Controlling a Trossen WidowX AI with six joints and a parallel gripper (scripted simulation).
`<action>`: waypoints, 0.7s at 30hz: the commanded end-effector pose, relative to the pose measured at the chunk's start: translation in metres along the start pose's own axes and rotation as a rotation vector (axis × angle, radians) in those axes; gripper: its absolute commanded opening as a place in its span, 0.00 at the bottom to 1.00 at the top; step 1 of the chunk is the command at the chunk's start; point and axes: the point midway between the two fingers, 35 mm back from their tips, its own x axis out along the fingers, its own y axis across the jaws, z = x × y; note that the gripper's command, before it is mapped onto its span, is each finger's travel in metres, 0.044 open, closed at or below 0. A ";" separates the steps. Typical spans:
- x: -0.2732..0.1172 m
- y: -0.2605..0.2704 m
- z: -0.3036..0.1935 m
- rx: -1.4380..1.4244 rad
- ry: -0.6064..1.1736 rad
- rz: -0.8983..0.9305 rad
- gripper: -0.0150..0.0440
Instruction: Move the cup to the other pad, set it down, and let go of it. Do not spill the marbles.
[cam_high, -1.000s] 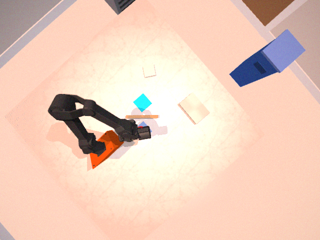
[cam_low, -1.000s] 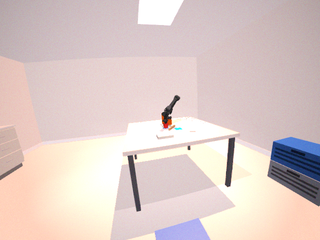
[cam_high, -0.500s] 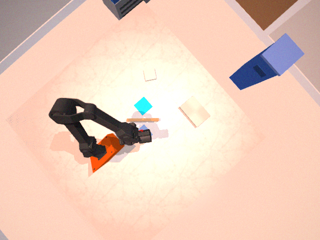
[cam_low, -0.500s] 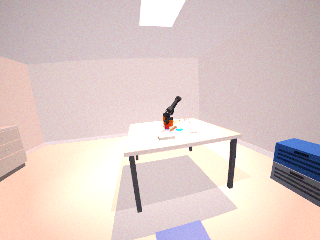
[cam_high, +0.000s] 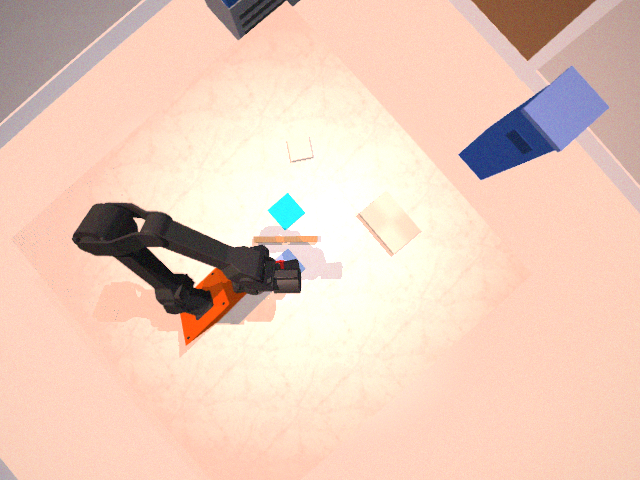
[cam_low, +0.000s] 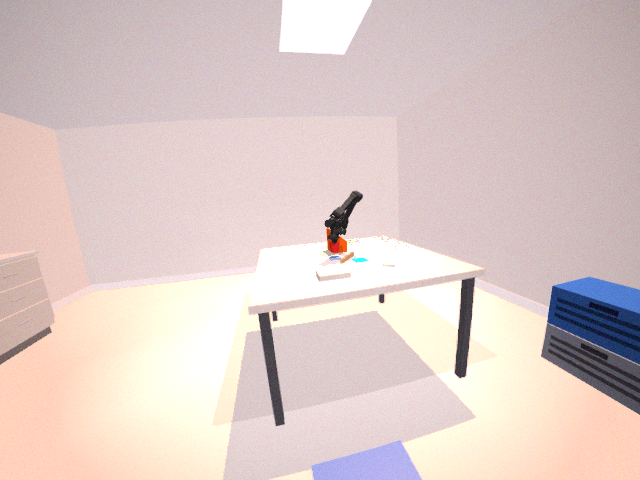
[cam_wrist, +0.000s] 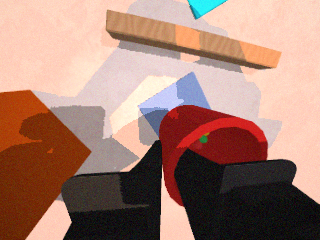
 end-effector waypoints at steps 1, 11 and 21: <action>-0.006 0.000 0.000 -0.007 0.004 -0.003 0.25; -0.004 0.000 0.000 -0.001 0.000 -0.002 0.25; -0.004 0.000 0.002 -0.001 0.000 -0.002 0.25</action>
